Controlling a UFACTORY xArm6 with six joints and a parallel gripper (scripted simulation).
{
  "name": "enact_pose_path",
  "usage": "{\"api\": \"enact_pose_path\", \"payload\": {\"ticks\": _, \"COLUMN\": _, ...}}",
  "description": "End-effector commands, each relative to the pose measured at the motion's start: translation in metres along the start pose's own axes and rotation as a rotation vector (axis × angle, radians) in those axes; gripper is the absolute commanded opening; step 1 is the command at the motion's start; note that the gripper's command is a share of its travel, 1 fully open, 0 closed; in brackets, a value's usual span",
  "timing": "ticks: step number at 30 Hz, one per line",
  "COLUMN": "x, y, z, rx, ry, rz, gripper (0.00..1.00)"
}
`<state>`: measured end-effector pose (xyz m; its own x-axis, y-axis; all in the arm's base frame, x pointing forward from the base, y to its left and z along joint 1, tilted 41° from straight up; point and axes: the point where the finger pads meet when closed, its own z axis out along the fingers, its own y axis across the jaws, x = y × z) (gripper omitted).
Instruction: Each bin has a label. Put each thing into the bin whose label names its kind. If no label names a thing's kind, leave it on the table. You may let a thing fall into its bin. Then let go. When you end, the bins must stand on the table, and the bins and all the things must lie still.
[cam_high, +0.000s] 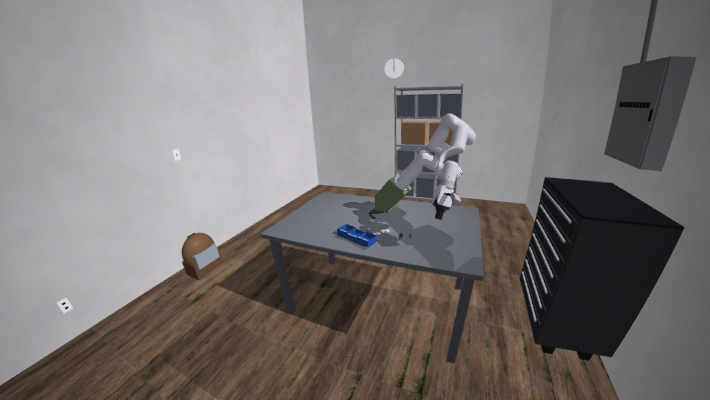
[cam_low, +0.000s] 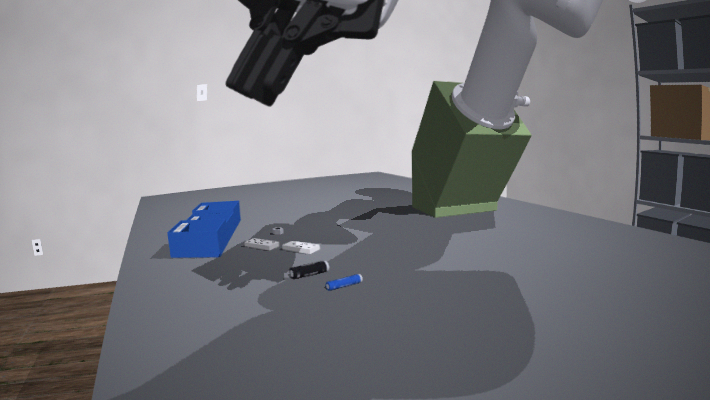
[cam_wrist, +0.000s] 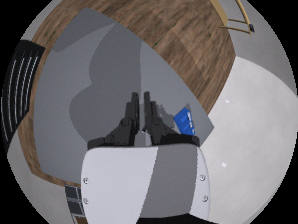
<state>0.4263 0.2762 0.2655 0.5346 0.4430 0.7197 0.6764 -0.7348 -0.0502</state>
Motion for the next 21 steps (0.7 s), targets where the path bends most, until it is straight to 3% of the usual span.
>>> {"api": "enact_pose_path", "payload": {"ticks": 1, "x": -0.010, "y": 0.014, "z": 0.005, "rx": 0.000, "ry": -0.065, "rz": 0.044, "gripper": 0.07}}
{"api": "enact_pose_path", "payload": {"ticks": 7, "x": -0.026, "y": 0.030, "z": 0.011, "rx": 0.000, "ry": -0.065, "rz": 0.044, "gripper": 0.07}}
{"api": "enact_pose_path", "payload": {"ticks": 9, "x": -0.038, "y": 0.040, "z": 0.014, "rx": 0.008, "ry": -0.132, "rz": 0.099, "gripper": 0.07}}
{"api": "enact_pose_path", "payload": {"ticks": 15, "x": -0.054, "y": 0.054, "z": 0.018, "rx": 0.008, "ry": -0.133, "rz": 0.099, "gripper": 0.07}}
{"api": "enact_pose_path", "payload": {"ticks": 16, "x": -0.061, "y": 0.059, "z": 0.020, "rx": 0.016, "ry": -0.168, "rz": 0.133, "gripper": 0.07}}
{"api": "enact_pose_path", "payload": {"ticks": 21, "x": -0.081, "y": 0.075, "z": 0.023, "rx": 0.022, "ry": -0.194, "rz": 0.158, "gripper": 0.07}}
